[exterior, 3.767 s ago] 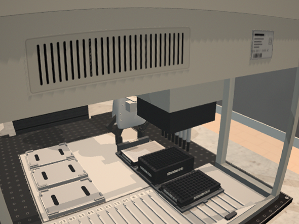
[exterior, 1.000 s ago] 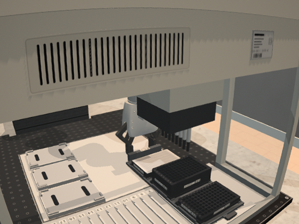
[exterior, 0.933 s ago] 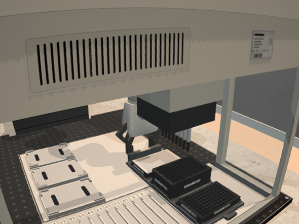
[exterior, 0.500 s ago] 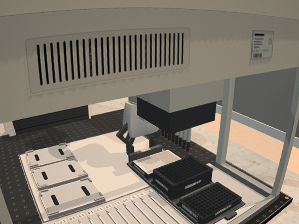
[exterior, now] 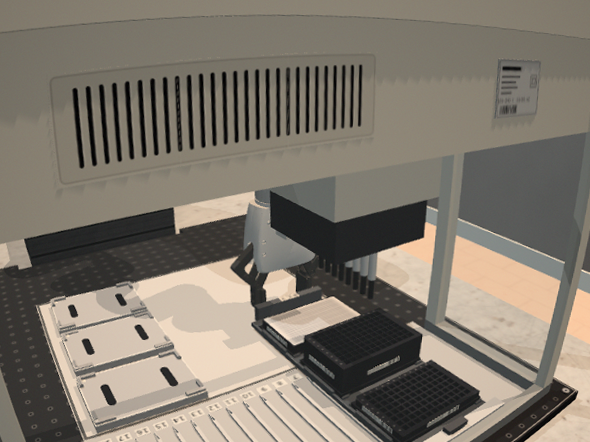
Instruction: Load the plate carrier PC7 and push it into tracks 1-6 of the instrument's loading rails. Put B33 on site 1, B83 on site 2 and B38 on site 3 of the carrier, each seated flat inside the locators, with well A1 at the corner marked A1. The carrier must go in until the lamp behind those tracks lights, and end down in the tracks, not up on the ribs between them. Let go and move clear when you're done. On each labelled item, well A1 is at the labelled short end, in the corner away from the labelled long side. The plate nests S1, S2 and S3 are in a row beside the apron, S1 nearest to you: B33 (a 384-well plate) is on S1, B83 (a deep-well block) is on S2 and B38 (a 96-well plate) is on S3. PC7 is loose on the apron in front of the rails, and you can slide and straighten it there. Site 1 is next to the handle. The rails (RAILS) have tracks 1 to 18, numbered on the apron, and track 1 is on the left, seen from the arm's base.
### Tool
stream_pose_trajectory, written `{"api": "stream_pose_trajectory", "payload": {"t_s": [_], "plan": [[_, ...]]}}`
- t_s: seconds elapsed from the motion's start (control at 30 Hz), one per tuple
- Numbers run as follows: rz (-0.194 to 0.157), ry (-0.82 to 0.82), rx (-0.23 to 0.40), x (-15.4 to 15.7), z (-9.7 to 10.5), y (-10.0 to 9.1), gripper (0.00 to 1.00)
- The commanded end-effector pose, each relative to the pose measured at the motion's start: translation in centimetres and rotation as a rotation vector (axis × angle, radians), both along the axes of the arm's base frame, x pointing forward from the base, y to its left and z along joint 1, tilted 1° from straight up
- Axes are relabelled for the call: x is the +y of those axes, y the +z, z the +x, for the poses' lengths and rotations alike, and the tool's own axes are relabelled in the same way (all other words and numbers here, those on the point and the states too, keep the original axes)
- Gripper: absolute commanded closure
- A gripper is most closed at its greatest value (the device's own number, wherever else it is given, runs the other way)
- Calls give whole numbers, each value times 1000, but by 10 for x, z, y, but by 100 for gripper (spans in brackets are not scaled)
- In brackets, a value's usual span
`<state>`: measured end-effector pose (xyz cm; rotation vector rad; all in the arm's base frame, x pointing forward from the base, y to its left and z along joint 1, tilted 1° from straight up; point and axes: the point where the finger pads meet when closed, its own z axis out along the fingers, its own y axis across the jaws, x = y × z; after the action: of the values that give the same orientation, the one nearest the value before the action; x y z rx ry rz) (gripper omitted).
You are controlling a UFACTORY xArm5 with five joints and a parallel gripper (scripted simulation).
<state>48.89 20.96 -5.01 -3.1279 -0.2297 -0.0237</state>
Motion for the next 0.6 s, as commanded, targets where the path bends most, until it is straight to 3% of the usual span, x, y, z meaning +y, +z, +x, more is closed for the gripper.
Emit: {"api": "stream_pose_trajectory", "payload": {"t_s": [0.0,0.57], "plan": [[14,0,1,1,3,2,19],[14,0,1,2,8,2,19]]}}
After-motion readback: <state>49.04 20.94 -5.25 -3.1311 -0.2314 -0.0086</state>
